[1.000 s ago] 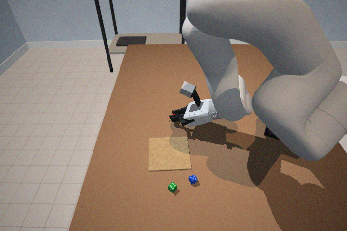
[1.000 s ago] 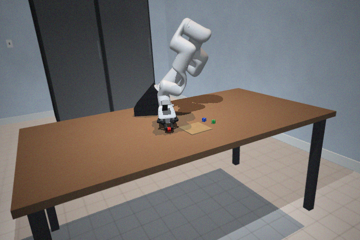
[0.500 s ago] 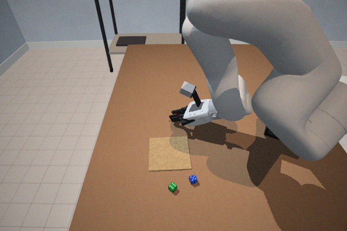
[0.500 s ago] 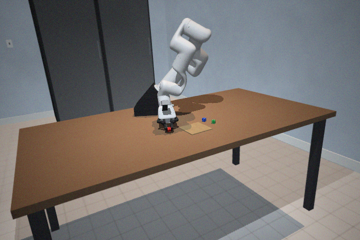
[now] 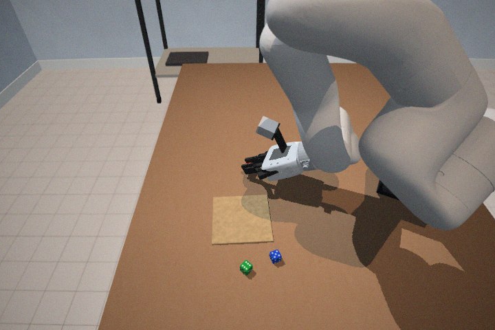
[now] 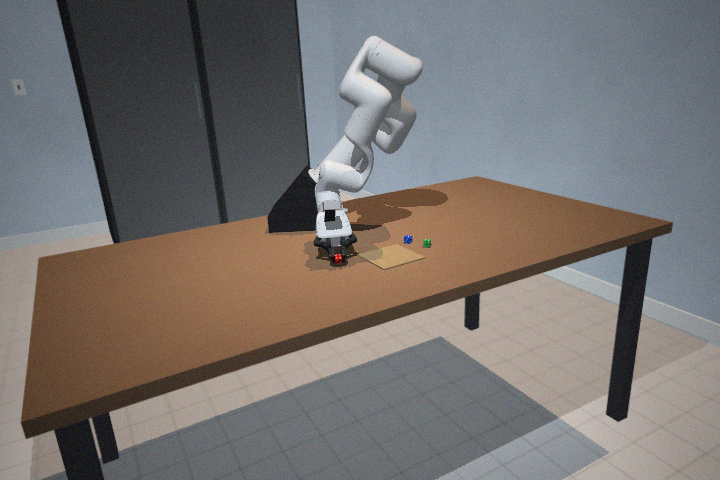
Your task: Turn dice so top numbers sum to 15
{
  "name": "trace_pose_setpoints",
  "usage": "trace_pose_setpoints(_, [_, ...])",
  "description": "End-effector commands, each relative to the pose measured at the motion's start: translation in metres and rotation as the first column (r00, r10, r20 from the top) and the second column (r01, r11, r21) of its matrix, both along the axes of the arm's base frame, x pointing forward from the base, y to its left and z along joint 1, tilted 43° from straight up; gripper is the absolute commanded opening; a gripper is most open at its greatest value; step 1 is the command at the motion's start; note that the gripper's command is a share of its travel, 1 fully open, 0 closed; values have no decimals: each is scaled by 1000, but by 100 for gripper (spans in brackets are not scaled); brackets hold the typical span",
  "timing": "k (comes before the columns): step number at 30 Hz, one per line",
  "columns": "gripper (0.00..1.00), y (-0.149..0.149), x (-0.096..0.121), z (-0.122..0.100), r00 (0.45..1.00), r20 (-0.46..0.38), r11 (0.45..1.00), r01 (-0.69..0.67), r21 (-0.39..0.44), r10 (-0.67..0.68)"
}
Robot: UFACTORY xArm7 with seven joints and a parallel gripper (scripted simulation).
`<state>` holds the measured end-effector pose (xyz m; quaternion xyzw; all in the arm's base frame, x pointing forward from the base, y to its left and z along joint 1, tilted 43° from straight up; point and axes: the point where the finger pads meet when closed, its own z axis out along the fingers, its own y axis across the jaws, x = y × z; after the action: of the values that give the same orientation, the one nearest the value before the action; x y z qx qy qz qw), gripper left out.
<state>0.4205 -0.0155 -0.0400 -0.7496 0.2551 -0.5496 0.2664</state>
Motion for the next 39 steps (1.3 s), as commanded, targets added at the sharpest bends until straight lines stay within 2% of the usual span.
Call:
trace_pose_setpoints(1, [15,-1,0,0,1000,1,1000,2,-2,-2])
trace_pose_setpoints(39, [15,5,3,-7,1000,1,1000,2,-2,-2])
